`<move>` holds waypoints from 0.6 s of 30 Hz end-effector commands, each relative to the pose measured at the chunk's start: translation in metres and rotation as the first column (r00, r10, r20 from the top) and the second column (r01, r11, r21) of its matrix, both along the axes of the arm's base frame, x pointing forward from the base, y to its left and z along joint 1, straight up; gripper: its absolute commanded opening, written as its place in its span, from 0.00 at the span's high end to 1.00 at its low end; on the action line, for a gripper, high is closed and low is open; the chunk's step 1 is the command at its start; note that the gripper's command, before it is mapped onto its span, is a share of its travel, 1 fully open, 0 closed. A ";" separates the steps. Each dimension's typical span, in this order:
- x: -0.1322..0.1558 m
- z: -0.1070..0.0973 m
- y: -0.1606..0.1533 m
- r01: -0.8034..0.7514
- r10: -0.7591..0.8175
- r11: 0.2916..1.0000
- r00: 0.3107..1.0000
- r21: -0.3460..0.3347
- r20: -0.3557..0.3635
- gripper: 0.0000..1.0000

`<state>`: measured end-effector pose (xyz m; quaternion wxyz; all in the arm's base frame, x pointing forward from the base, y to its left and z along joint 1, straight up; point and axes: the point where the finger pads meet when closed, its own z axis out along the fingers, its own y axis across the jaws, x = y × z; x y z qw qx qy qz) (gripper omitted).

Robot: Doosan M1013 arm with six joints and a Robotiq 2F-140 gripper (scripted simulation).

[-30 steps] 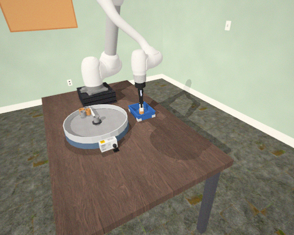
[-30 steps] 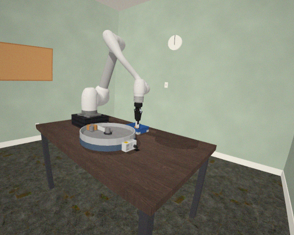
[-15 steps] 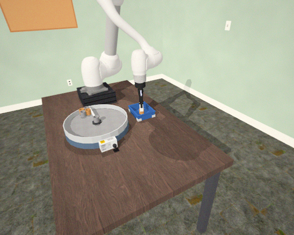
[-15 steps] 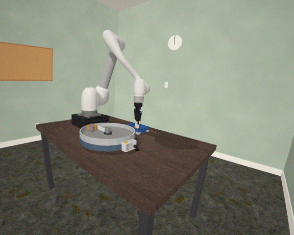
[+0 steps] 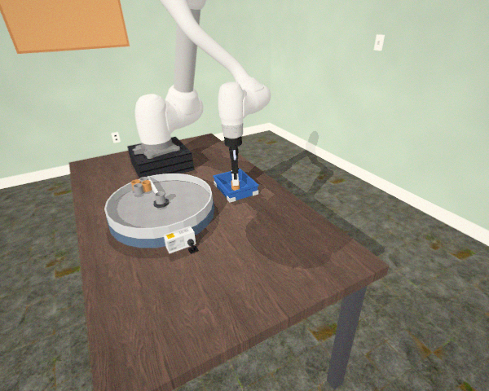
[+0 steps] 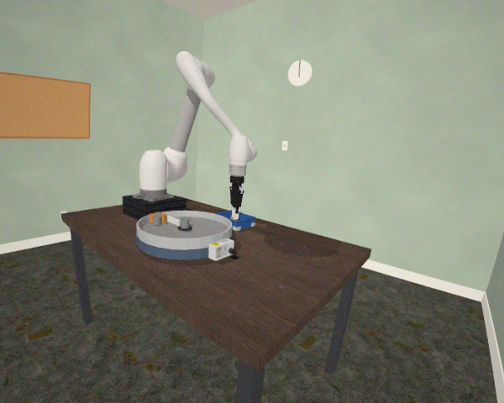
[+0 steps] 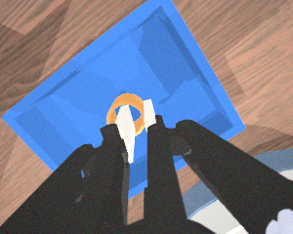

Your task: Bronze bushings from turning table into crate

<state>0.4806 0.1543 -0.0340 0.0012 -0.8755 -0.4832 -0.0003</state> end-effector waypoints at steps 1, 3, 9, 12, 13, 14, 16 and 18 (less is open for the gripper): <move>0.000 0.000 0.000 0.000 0.000 1.000 1.000 0.000 0.000 0.90; 0.000 0.000 0.000 0.000 0.000 1.000 1.000 0.000 0.000 0.90; 0.000 0.001 0.000 0.000 0.000 1.000 1.000 0.000 0.000 0.90; 0.000 0.003 0.000 0.000 0.000 1.000 1.000 0.000 0.000 0.90; 0.000 0.005 0.000 0.000 0.000 1.000 1.000 0.000 0.000 0.90; 0.000 0.007 0.000 0.000 0.000 1.000 1.000 0.000 0.000 0.90; 0.000 0.013 0.000 0.000 0.000 1.000 1.000 0.000 0.000 0.90; 0.000 0.020 0.000 0.000 0.000 1.000 1.000 0.000 0.000 0.90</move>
